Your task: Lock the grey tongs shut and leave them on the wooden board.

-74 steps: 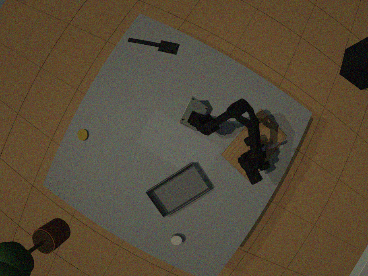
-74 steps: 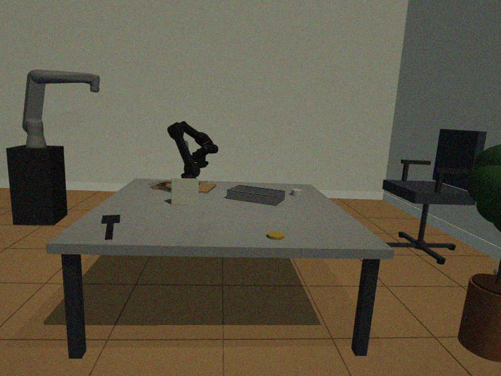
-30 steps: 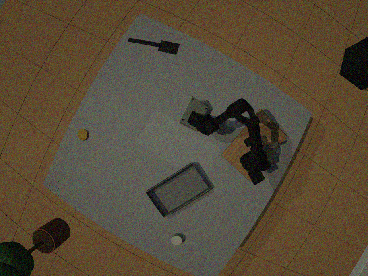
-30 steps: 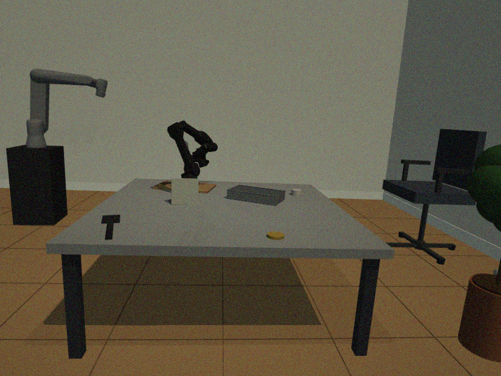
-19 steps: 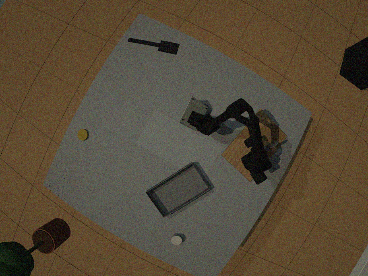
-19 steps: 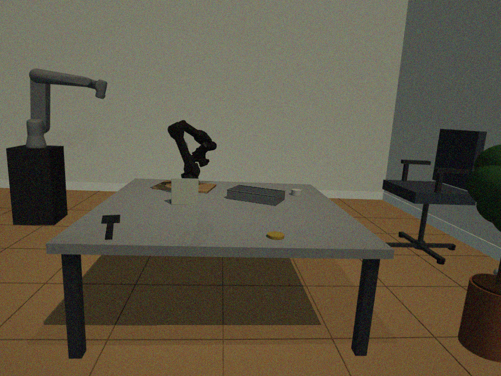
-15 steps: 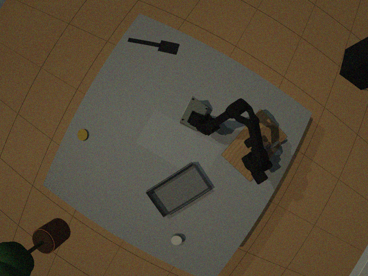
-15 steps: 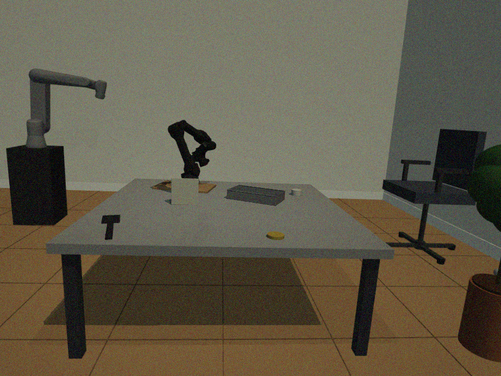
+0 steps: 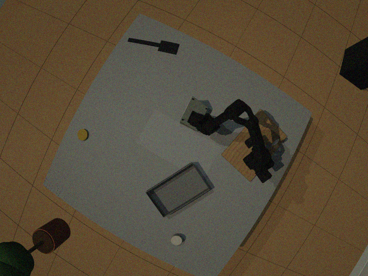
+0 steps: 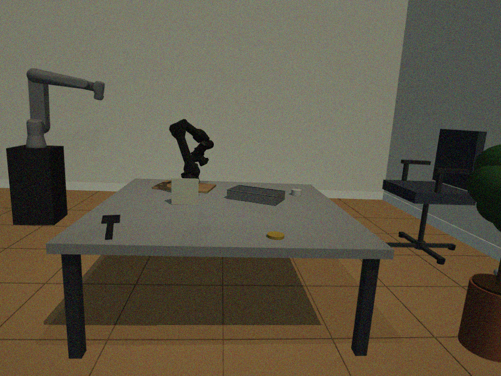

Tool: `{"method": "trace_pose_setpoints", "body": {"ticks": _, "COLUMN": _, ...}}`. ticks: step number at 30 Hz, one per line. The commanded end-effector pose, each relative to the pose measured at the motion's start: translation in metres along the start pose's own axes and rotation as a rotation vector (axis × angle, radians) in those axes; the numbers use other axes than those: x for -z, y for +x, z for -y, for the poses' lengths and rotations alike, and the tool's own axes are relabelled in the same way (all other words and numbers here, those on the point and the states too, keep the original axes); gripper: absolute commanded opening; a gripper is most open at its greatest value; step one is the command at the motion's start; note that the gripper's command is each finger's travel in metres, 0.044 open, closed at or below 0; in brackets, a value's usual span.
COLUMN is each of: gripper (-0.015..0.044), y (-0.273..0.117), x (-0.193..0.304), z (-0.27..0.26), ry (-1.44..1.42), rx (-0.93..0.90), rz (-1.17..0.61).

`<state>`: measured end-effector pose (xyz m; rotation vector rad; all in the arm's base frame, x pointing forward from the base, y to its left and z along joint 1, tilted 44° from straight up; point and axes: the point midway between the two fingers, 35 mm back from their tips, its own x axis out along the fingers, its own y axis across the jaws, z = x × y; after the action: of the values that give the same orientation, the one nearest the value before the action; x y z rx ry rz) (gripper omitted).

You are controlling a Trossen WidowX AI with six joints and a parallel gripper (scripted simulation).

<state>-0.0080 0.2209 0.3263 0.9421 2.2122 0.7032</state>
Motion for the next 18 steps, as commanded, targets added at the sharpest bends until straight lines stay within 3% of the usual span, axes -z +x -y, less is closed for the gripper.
{"method": "trace_pose_setpoints", "body": {"ticks": 1, "gripper": -0.0150, "y": 0.0007, "x": 0.0029, "z": -0.0014, "ry": -0.012, "rx": 0.007, "rz": 0.018}}
{"method": "trace_pose_setpoints", "body": {"ticks": 18, "gripper": -0.0150, "y": 0.0045, "x": 0.0044, "z": -0.0004, "ry": -0.039, "rx": 0.038, "rz": 0.085}}
